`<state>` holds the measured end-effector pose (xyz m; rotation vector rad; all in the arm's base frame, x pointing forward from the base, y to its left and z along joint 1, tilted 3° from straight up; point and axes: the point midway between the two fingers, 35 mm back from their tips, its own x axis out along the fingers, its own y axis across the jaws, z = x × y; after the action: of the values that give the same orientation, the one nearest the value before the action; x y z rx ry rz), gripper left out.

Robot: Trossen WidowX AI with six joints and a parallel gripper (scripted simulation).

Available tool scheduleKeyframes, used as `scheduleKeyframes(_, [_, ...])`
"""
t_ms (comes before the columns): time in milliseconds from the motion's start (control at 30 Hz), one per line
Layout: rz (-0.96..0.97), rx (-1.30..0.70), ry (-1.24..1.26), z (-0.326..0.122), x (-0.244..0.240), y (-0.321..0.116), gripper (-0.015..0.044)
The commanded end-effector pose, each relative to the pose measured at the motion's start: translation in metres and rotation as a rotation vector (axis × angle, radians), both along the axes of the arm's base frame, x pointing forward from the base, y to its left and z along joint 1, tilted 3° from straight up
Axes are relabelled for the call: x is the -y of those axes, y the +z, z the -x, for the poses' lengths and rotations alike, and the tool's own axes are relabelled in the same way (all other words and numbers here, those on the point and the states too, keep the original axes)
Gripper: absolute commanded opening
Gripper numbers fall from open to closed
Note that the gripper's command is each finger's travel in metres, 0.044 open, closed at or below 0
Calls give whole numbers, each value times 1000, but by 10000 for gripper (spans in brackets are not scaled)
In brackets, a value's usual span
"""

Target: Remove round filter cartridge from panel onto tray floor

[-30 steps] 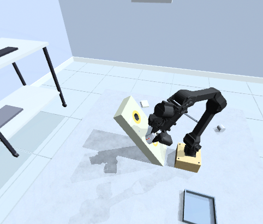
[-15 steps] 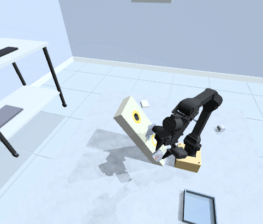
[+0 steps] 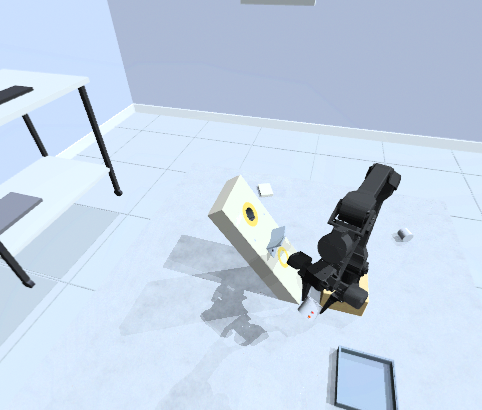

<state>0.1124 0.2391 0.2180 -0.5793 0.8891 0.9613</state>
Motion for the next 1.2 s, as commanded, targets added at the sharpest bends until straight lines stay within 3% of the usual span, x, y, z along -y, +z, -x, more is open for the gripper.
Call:
scheduleKeyframes(0, [2,-1,25,4,-3,-3,0])
scheduleKeyframes(633, [12,-8,344,81,-41,-77,0])
scheduleKeyframes(1167, [27,-10,643,159,-33,-145,0])
